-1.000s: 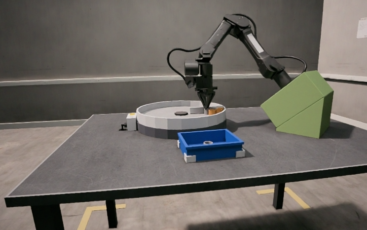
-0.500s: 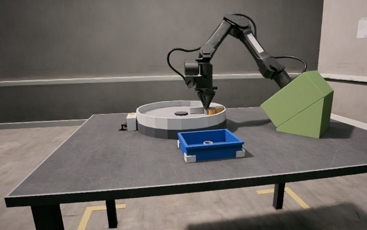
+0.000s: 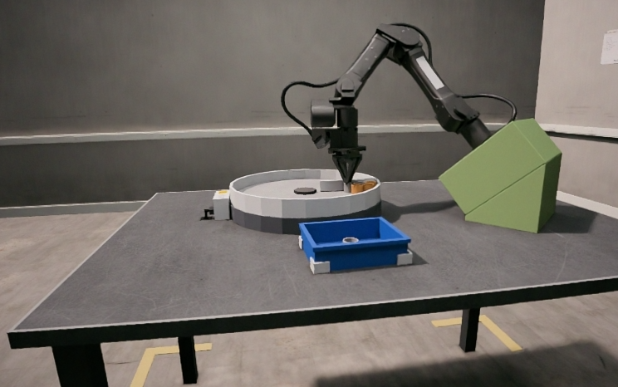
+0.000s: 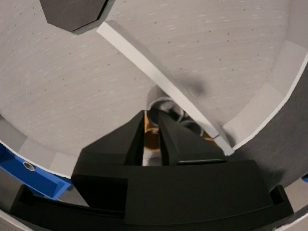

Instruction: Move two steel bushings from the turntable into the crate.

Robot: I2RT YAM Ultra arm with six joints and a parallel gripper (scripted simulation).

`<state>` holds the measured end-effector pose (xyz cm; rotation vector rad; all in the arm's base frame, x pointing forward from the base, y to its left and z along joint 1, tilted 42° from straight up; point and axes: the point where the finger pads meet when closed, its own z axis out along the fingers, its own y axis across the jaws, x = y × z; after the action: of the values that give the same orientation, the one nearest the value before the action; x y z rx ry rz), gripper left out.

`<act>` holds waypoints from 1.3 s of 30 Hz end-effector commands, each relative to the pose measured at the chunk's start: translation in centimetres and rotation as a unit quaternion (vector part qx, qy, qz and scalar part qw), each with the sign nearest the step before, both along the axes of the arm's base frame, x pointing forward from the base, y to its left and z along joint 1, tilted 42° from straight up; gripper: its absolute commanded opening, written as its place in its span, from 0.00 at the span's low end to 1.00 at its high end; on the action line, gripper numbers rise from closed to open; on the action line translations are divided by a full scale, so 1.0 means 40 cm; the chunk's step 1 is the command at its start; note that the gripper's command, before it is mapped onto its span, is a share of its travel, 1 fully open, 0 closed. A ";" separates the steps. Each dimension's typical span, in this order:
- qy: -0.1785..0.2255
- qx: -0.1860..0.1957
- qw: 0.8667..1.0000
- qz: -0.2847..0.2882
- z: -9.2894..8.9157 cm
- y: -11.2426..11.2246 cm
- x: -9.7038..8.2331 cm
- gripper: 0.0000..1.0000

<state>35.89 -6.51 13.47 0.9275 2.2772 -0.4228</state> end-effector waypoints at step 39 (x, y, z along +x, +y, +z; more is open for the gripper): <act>-0.013 0.001 1.000 0.005 -0.001 -0.003 0.031 0.13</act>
<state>36.30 -6.76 12.66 0.9227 2.2799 -0.4257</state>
